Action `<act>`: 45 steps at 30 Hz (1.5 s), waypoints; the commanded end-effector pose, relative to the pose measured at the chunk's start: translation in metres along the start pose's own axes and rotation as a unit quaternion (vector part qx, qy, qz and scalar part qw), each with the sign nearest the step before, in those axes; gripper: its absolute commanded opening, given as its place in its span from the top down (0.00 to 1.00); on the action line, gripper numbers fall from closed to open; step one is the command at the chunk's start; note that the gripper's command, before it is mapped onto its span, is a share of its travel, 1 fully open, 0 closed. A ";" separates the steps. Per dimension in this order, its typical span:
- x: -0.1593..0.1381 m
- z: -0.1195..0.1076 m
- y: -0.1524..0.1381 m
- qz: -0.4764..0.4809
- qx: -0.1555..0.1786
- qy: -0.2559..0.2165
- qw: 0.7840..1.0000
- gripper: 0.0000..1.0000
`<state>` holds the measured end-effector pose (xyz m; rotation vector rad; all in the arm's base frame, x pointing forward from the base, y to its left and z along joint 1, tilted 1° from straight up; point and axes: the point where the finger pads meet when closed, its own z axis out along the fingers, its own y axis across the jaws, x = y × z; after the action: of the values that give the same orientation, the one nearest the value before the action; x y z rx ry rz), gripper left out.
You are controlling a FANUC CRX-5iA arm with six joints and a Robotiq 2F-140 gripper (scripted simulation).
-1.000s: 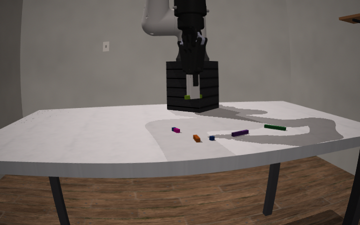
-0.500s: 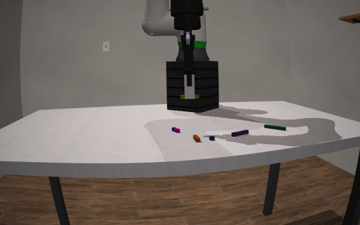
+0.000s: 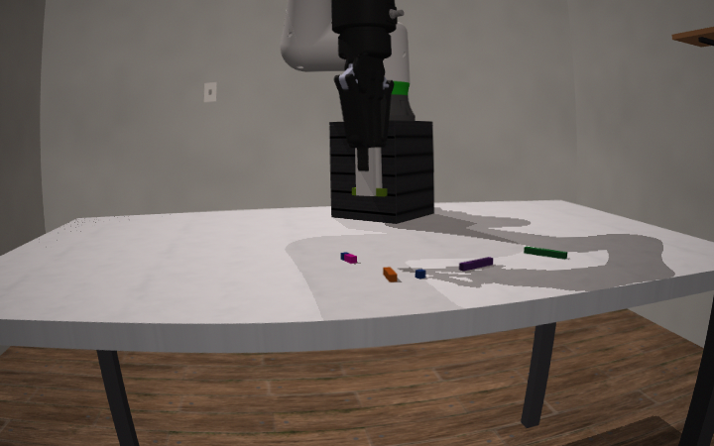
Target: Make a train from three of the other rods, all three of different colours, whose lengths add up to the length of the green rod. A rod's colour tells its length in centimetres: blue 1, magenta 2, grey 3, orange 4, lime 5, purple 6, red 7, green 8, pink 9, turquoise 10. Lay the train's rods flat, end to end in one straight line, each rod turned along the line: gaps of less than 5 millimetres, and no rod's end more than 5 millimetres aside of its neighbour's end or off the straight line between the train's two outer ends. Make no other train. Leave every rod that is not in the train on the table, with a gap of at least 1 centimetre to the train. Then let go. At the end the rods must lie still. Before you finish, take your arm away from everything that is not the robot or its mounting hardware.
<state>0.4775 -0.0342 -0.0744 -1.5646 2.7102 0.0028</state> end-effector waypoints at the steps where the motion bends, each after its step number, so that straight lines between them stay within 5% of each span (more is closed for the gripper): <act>1: 0.003 0.000 -0.002 0.083 0.005 0.006 0.996 0.97; 16: 0.008 0.000 -0.005 0.256 0.006 0.005 0.967 0.97; 45: 0.009 0.010 -0.005 0.265 0.006 0.005 0.964 0.97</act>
<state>0.4774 -0.0443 -0.0801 -0.7925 3.0307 -0.0166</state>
